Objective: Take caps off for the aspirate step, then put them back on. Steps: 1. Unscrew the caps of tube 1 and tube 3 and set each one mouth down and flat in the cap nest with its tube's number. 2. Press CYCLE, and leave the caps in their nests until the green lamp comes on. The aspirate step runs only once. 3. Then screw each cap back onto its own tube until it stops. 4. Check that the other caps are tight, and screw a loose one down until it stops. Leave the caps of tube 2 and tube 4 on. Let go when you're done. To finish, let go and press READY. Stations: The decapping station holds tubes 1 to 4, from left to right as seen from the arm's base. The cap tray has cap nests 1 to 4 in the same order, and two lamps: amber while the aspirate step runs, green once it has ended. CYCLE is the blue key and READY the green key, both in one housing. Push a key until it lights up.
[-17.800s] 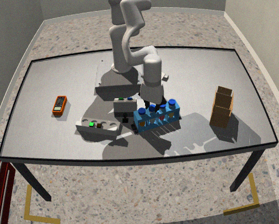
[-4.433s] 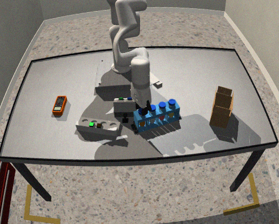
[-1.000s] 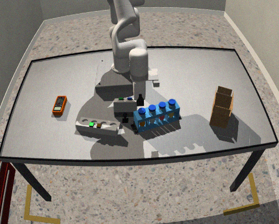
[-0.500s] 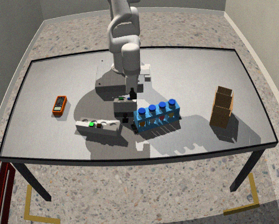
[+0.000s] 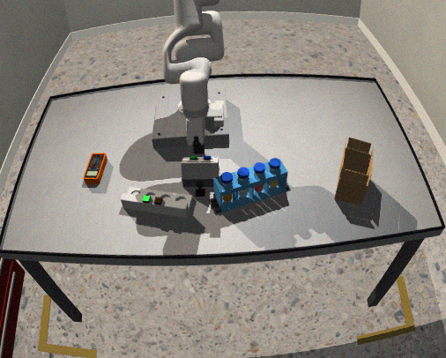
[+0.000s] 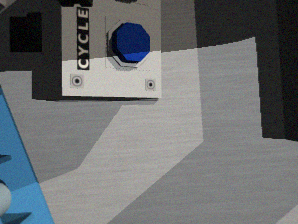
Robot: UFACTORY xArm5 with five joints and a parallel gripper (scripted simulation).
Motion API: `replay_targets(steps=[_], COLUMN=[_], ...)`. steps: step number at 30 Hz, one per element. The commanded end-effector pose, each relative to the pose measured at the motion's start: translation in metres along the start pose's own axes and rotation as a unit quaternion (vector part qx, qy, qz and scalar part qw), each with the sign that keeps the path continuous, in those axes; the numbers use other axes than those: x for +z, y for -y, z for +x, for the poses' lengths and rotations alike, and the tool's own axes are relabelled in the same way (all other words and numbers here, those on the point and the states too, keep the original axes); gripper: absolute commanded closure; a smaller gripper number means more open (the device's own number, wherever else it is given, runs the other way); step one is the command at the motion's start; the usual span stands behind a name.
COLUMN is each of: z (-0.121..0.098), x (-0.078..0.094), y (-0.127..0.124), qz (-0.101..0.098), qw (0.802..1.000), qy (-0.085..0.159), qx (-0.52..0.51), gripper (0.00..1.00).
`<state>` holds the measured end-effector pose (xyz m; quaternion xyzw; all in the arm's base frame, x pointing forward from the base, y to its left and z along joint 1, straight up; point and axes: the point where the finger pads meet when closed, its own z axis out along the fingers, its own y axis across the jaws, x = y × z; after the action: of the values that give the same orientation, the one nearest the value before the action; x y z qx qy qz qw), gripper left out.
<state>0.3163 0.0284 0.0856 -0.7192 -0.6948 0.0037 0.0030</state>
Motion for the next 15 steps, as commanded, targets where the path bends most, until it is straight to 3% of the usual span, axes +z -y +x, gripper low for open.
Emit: replay_targets(steps=[1,15], z=[-0.0181,-0.0233], x=[0.0105,0.0175], y=[0.0183,0.0245], qz=[-0.007,-0.007], qw=[1.000,1.000], qy=[-0.001,-0.001], qx=[-0.001,-0.001], gripper=[1.00,1.00])
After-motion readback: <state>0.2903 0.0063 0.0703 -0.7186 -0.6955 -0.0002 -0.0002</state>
